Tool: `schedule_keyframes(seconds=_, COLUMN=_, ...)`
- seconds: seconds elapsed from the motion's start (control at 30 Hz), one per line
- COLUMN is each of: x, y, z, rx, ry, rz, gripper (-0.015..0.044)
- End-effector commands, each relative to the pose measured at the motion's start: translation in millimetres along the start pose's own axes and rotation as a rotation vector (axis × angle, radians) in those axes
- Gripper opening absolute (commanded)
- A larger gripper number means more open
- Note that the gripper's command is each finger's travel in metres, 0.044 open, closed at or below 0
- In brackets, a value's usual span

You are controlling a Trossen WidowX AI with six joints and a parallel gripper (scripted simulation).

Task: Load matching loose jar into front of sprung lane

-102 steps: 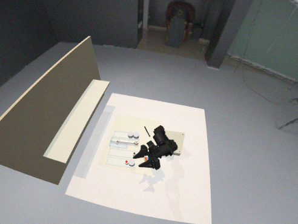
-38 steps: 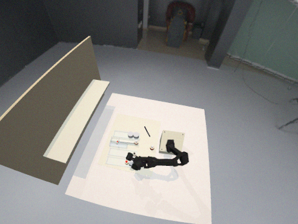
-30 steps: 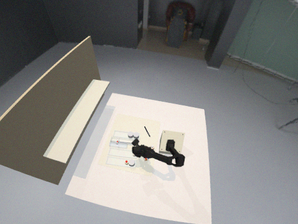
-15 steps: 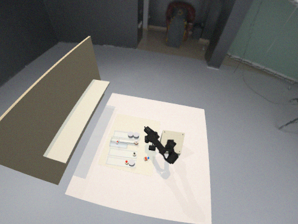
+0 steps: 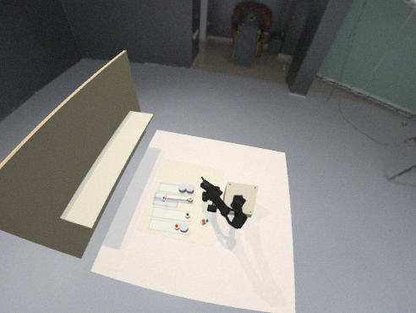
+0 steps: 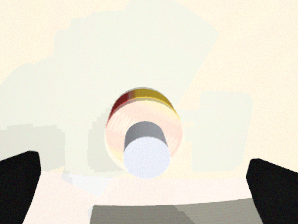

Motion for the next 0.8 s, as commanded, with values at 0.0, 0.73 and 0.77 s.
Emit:
schedule_keyframes(seconds=0.0, x=-4.5, y=-1.6, z=1.7, rx=-0.01, ry=0.005, rz=-0.007, gripper=0.044)
schedule_keyframes(seconds=0.73, x=-40.7, y=-1.3, z=1.7, rx=-0.01, ry=0.005, rz=-0.008, gripper=0.044)
schedule_keyframes(seconds=0.77, x=-42.3, y=-1.2, z=1.8, rx=-0.01, ry=0.005, rz=-0.008, gripper=0.044)
Point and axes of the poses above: the point midway between the two fingers, 35 mm back from their tips, its own x axis back along the fingers, its own y axis across the jaws, z = x × y, the point moved 7 cm from there along x, back along the fingers, and after that the axes turned 2 degrees about x, right-handed, at the moved point
